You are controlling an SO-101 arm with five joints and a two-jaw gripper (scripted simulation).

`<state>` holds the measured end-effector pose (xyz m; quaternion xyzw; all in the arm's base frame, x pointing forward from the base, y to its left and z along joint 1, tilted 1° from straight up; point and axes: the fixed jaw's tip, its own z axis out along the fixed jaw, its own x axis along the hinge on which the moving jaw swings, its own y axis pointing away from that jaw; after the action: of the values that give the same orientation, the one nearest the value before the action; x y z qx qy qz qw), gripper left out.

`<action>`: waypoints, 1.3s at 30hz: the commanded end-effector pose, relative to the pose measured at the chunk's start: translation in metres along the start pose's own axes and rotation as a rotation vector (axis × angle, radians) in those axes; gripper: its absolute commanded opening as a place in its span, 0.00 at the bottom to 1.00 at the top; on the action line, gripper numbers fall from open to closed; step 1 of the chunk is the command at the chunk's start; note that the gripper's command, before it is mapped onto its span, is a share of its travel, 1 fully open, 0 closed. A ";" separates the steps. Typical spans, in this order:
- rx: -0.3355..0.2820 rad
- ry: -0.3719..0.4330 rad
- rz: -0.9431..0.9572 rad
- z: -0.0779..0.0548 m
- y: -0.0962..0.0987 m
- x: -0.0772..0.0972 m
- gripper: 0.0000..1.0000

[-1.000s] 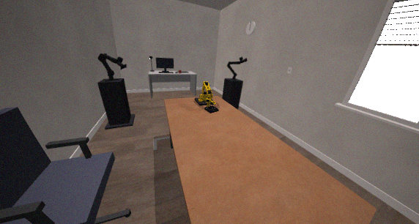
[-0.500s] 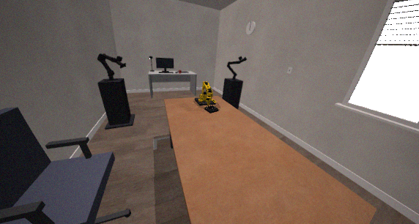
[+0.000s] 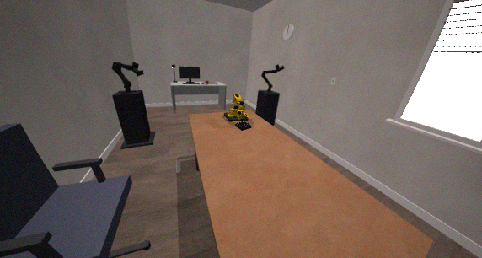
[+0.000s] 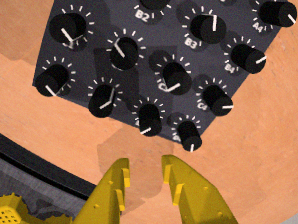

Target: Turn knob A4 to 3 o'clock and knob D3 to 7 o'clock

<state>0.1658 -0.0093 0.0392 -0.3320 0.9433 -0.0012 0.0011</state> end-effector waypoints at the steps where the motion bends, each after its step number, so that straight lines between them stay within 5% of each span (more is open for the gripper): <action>1: 0.007 -0.009 -0.011 -0.004 0.001 -0.002 0.08; 39: 0.007 -0.009 -0.011 -0.007 0.003 0.000 0.08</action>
<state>0.1642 -0.0091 0.0441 -0.3320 0.9433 -0.0023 0.0036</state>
